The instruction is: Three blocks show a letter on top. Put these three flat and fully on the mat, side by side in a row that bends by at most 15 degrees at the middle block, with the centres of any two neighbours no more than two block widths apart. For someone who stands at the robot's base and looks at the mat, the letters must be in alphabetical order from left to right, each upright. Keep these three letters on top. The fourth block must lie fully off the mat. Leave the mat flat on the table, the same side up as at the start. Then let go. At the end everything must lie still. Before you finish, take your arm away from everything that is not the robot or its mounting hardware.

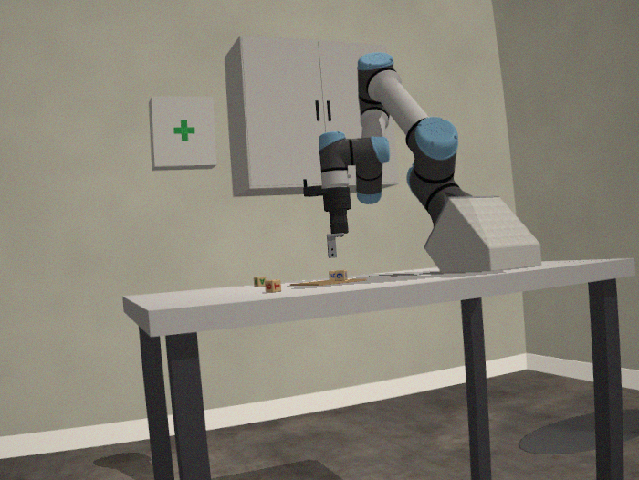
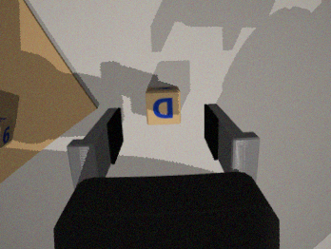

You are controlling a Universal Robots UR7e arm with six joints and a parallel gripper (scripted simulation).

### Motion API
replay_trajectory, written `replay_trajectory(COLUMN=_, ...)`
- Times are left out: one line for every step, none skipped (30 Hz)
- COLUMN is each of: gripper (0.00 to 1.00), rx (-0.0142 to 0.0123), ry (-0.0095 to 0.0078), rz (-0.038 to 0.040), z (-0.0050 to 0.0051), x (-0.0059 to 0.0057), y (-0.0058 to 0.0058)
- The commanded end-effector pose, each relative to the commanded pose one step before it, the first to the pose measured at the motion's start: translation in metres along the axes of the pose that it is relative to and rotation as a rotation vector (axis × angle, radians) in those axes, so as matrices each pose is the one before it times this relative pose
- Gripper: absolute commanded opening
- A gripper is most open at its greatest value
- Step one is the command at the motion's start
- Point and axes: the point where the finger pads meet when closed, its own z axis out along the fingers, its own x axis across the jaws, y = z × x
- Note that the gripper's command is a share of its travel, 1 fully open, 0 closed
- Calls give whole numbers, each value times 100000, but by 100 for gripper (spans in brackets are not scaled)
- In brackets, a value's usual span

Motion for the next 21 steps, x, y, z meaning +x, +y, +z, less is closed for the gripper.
replay_trajectory(gripper=100, rx=-38, ry=-82, rz=-111, z=948, x=-20, y=110)
replay_trajectory(gripper=100, rx=0, ry=-2, rz=0, z=157, x=2, y=0)
replay_trajectory(gripper=100, rx=0, ry=-2, rz=0, z=154, x=2, y=-1)
replay_trajectory(gripper=100, rx=1, ry=-1, rz=0, z=149, x=3, y=0)
replay_trajectory(gripper=100, rx=0, ry=-1, rz=0, z=145, x=2, y=0)
replay_trajectory(gripper=100, rx=0, ry=-2, rz=0, z=140, x=2, y=-1)
replay_trajectory(gripper=100, rx=0, ry=-1, rz=0, z=133, x=2, y=0)
replay_trajectory(gripper=100, rx=1, ry=0, rz=0, z=126, x=3, y=1)
replay_trajectory(gripper=100, rx=0, ry=0, rz=0, z=0, x=0, y=0)
replay_trajectory(gripper=100, rx=0, ry=0, rz=0, z=0, x=0, y=0)
replay_trajectory(gripper=100, rx=0, ry=-2, rz=0, z=121, x=1, y=-1)
replay_trajectory(gripper=100, rx=0, ry=-2, rz=0, z=113, x=1, y=-1)
replay_trajectory(gripper=100, rx=0, ry=-1, rz=0, z=105, x=2, y=0)
replay_trajectory(gripper=100, rx=1, ry=0, rz=0, z=97, x=2, y=0)
replay_trajectory(gripper=100, rx=0, ry=0, rz=0, z=89, x=2, y=0)
replay_trajectory(gripper=100, rx=0, ry=-1, rz=0, z=81, x=1, y=-1)
replay_trajectory(gripper=100, rx=0, ry=-1, rz=0, z=72, x=1, y=-1)
replay_trajectory(gripper=100, rx=0, ry=-1, rz=0, z=64, x=1, y=0)
replay_trajectory(gripper=100, rx=3, ry=0, rz=2, z=55, x=1, y=-2)
replay_trajectory(gripper=100, rx=24, ry=2, rz=20, z=44, x=5, y=-19)
replay_trajectory(gripper=100, rx=25, ry=3, rz=21, z=36, x=5, y=-19)
